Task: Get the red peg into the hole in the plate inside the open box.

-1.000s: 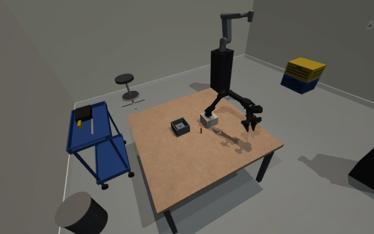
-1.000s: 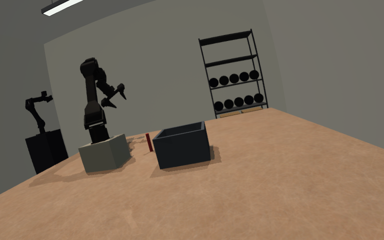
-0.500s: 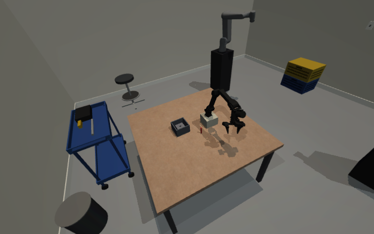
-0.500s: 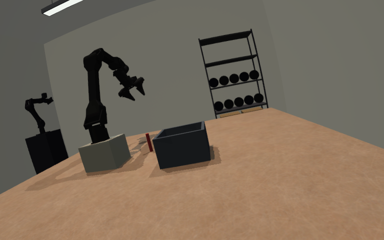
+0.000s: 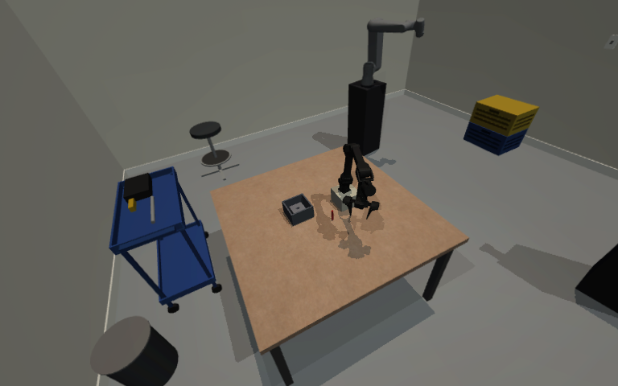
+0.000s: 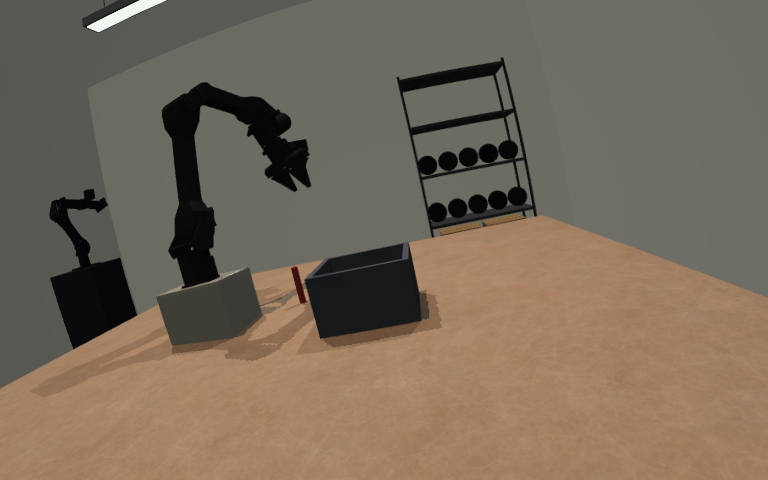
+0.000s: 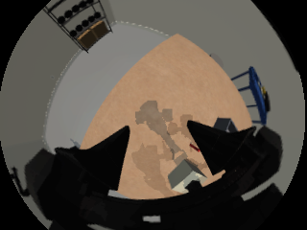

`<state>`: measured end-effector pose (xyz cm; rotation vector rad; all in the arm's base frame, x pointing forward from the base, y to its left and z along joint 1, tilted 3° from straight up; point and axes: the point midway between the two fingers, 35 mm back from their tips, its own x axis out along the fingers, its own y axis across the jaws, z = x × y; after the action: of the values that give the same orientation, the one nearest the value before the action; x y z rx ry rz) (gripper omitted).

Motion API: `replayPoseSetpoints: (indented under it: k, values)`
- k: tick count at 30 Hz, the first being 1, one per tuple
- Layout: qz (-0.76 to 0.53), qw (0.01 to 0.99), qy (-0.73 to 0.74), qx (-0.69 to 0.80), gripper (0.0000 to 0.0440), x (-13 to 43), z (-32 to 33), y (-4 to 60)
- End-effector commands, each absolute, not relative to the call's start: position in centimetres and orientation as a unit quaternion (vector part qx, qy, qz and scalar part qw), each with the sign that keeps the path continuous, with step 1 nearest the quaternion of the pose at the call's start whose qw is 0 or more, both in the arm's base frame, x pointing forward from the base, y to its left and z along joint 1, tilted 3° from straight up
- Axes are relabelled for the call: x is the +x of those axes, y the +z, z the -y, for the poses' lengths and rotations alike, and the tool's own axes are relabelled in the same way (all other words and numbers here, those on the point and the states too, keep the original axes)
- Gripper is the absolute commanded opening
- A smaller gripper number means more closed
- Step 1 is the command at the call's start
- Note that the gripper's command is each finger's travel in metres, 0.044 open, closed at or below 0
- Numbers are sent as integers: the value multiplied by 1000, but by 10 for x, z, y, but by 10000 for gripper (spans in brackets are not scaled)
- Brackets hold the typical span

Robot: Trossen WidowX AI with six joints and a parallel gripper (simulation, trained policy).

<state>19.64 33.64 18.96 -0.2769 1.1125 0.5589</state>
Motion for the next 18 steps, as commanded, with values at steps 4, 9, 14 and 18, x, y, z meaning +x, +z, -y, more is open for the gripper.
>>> replayPoseSetpoints:
  k: [4,9,14,18]
  values:
    - [-569,800,180,-60,425,215,-290,176]
    - [-598,793,113,-12,425,224,-256,161]
    - [-622,781,42,32,426,228,-224,144]
    - [-637,768,-17,64,429,228,-199,129]
